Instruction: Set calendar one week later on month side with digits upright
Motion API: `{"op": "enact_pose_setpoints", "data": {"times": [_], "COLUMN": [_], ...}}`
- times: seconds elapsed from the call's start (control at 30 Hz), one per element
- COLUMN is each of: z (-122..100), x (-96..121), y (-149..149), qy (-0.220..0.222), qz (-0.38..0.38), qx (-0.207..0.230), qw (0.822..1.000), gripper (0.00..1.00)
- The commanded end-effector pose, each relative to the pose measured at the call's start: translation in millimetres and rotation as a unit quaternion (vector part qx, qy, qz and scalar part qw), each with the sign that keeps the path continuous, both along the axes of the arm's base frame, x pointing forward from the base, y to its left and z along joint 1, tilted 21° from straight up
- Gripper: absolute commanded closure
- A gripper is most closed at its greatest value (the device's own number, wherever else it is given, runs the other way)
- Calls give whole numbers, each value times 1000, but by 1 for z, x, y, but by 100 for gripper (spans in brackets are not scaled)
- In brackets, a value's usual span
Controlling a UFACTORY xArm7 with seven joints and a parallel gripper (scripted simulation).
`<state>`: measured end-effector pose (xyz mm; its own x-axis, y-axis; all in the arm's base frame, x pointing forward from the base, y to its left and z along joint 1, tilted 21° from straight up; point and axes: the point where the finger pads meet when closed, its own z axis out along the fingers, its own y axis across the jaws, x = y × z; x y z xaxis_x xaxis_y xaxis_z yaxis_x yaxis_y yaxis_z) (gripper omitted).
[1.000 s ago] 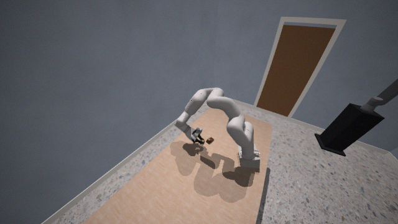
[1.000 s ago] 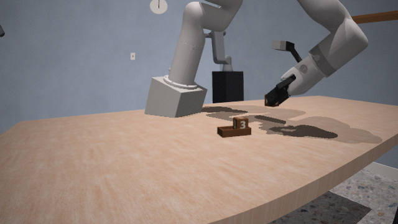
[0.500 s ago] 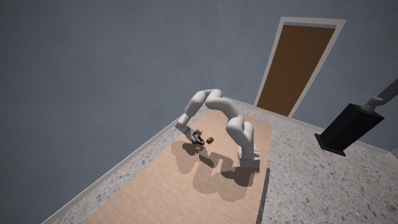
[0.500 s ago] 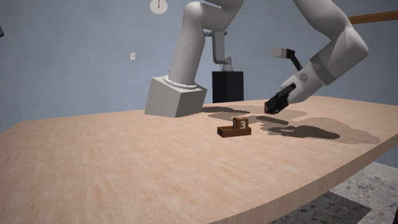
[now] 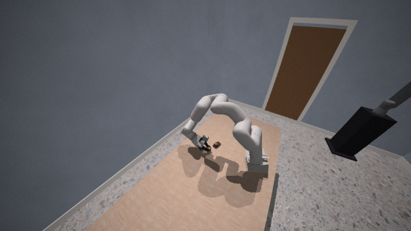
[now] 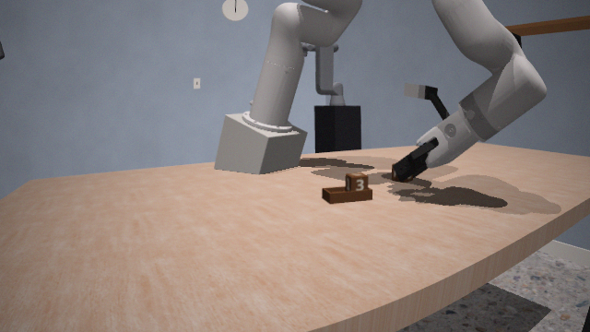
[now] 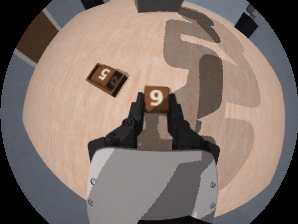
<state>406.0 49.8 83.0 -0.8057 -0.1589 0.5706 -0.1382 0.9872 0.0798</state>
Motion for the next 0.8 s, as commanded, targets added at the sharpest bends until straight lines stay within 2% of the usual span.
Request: {"op": "enact_pose_setpoints", "data": {"times": [0.0,0.77], "z": [-4,-14], "x": [3,7], "y": [1,2], "qy": [-2,-2], "qz": [0,0], "qx": [0,0], "qw": [1000,1000], "gripper": [73,73]}}
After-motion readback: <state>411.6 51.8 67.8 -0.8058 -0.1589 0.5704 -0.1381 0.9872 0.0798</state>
